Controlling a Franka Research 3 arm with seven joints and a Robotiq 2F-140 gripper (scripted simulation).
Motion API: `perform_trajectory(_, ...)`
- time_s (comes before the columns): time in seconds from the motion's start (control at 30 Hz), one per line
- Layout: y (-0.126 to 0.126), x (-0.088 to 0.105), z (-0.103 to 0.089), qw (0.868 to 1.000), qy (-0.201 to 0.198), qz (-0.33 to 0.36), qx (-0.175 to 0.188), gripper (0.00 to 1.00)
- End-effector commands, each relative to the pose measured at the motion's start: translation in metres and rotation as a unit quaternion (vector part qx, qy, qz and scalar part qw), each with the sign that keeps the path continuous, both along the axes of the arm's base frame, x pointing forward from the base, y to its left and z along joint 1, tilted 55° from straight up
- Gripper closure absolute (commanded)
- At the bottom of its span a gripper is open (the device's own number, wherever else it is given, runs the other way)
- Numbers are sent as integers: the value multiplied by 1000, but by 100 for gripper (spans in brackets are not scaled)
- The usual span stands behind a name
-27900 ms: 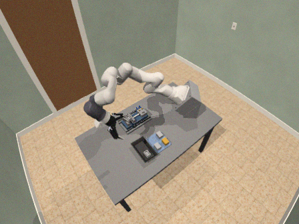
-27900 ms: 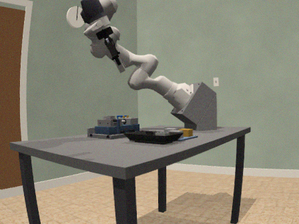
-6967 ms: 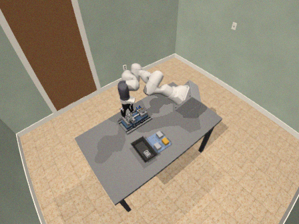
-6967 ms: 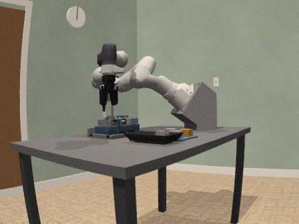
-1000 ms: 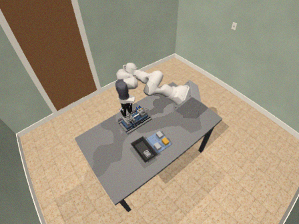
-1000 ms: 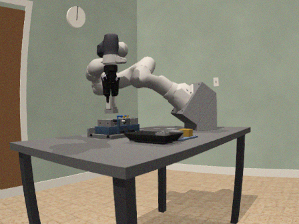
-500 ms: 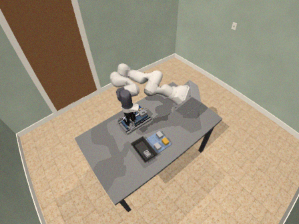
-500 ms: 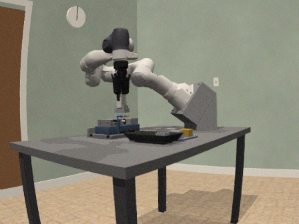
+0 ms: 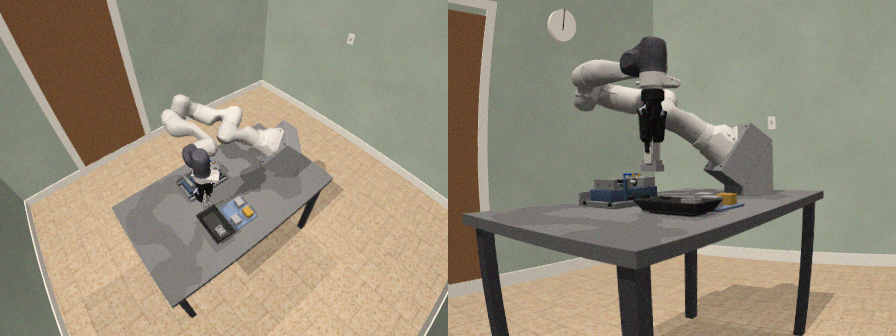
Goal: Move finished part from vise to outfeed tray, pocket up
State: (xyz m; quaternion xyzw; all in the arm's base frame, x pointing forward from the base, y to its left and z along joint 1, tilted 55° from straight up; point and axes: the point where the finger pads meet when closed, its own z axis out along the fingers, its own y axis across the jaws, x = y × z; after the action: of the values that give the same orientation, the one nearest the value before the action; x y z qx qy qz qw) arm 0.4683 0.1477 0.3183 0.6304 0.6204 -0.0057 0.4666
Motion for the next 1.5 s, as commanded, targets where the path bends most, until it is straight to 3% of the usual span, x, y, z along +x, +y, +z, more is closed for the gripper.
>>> perform_trajectory(0.0,20,7,-12,999,-21,-16,37,100)
perform_trajectory(0.27,33,12,-24,999,-25,-17,36,100)
perform_trajectory(1.47,33,12,-24,999,-25,-17,36,100)
